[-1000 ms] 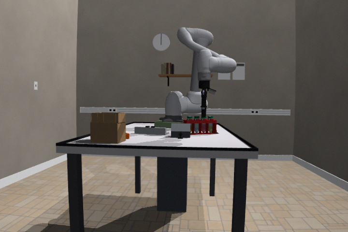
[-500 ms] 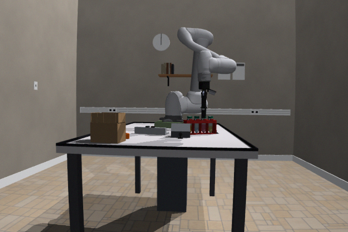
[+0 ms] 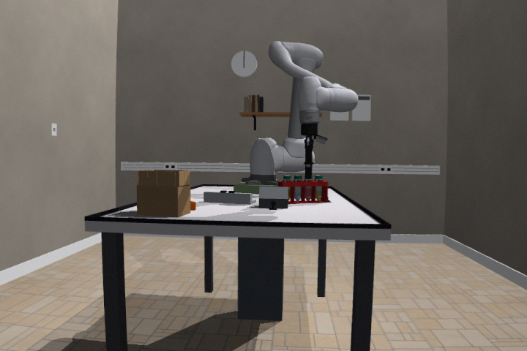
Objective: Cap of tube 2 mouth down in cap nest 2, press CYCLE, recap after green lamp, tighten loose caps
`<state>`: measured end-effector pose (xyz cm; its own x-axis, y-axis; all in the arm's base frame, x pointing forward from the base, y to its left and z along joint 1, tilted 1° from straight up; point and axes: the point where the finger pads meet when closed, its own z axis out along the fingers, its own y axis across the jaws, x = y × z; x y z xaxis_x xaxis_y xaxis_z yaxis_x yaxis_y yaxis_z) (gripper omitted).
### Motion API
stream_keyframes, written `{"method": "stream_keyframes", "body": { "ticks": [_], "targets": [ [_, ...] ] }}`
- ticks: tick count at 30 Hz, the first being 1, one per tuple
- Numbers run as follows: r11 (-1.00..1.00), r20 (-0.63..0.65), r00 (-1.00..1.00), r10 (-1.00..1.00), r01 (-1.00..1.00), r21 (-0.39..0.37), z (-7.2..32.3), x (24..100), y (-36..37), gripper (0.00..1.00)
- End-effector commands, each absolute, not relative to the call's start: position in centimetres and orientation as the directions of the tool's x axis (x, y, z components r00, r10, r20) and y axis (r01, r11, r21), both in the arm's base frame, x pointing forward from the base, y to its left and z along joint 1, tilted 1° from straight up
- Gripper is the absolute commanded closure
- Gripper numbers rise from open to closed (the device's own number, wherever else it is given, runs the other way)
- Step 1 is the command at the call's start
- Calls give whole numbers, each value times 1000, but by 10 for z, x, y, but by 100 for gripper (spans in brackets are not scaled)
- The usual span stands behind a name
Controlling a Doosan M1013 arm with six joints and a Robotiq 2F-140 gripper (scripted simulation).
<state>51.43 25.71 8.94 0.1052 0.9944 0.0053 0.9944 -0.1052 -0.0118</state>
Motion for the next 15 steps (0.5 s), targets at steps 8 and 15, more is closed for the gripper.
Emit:
{"method": "stream_keyframes", "body": {
  "ticks": [8,15],
  "targets": [
    [193,9,-193,981,981,-9,90,515,257,70],
    [516,11,-516,857,857,-5,90,515,257,70]
  ]
}}
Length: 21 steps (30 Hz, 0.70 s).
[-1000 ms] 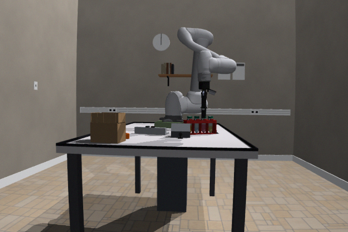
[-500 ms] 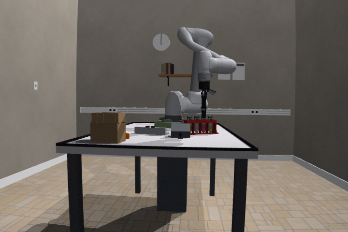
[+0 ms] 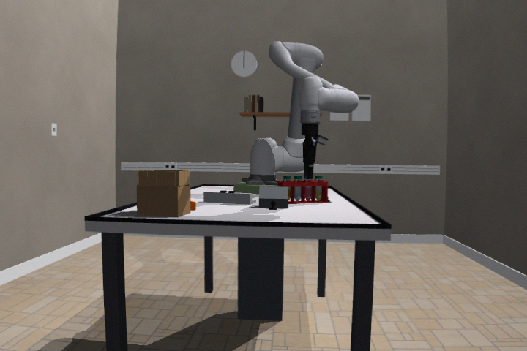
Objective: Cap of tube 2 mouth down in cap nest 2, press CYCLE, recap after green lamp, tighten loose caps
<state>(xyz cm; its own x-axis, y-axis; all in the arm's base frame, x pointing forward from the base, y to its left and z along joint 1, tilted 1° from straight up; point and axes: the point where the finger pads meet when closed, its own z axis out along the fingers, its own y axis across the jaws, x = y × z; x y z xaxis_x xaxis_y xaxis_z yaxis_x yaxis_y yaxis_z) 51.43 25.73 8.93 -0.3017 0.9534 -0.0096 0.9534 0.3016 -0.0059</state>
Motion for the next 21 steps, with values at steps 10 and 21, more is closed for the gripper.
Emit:
{"method": "stream_keyframes", "body": {
  "ticks": [10,21],
  "targets": [
    [800,13,-800,600,600,0,90,515,257,70],
    [809,13,-808,588,588,0,90,515,257,59]
  ]
}}
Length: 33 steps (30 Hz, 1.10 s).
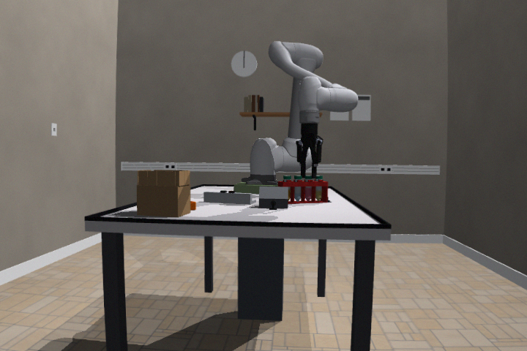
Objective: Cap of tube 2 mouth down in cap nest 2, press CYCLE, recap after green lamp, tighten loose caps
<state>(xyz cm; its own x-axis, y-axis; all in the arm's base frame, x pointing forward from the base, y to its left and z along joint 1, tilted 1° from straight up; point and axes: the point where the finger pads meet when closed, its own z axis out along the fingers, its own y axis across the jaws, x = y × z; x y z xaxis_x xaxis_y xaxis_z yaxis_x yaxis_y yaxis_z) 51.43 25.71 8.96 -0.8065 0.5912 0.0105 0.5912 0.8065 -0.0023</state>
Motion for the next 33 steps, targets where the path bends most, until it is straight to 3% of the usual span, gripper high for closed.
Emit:
{"method": "stream_keyframes", "body": {
  "ticks": [1,9,13,19,21,23,30,33],
  "targets": [
    [809,13,-808,588,588,0,90,515,257,59],
    [808,12,-808,589,589,0,90,515,257,59],
    [593,12,-593,805,805,-4,90,515,257,59],
    [368,12,-368,930,930,-7,90,515,257,59],
    [368,12,-368,930,930,-7,90,515,257,59],
    [206,11,-206,979,979,-9,90,515,257,59],
    [-87,8,87,996,996,-11,90,515,257,59],
    [-105,6,105,994,994,-11,90,515,257,59]
  ]
}}
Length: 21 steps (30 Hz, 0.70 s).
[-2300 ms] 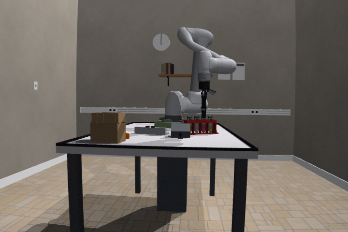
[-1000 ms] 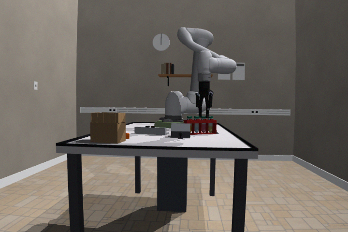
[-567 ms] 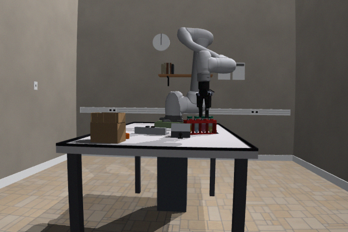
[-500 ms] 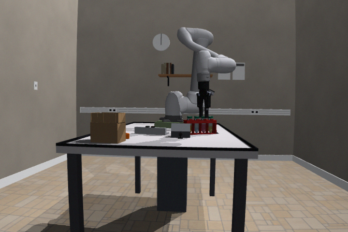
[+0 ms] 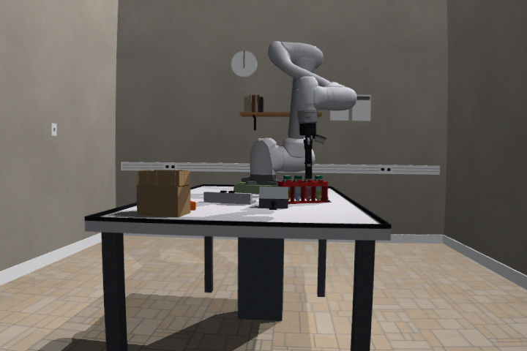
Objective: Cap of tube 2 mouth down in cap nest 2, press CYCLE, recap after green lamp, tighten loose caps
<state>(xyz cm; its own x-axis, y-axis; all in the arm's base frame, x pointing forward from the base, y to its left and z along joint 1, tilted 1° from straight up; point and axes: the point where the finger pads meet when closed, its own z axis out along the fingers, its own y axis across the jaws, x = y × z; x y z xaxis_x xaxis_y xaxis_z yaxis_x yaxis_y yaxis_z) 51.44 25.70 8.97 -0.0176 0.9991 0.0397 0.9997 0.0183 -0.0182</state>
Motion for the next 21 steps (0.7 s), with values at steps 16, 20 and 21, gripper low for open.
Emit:
{"method": "stream_keyframes", "body": {
  "ticks": [16,20,21],
  "targets": [
    [-105,7,105,994,994,-11,90,515,257,70],
    [-105,7,105,994,994,-11,90,515,257,70],
    [-105,7,105,994,994,-11,90,515,257,70]
  ]
}}
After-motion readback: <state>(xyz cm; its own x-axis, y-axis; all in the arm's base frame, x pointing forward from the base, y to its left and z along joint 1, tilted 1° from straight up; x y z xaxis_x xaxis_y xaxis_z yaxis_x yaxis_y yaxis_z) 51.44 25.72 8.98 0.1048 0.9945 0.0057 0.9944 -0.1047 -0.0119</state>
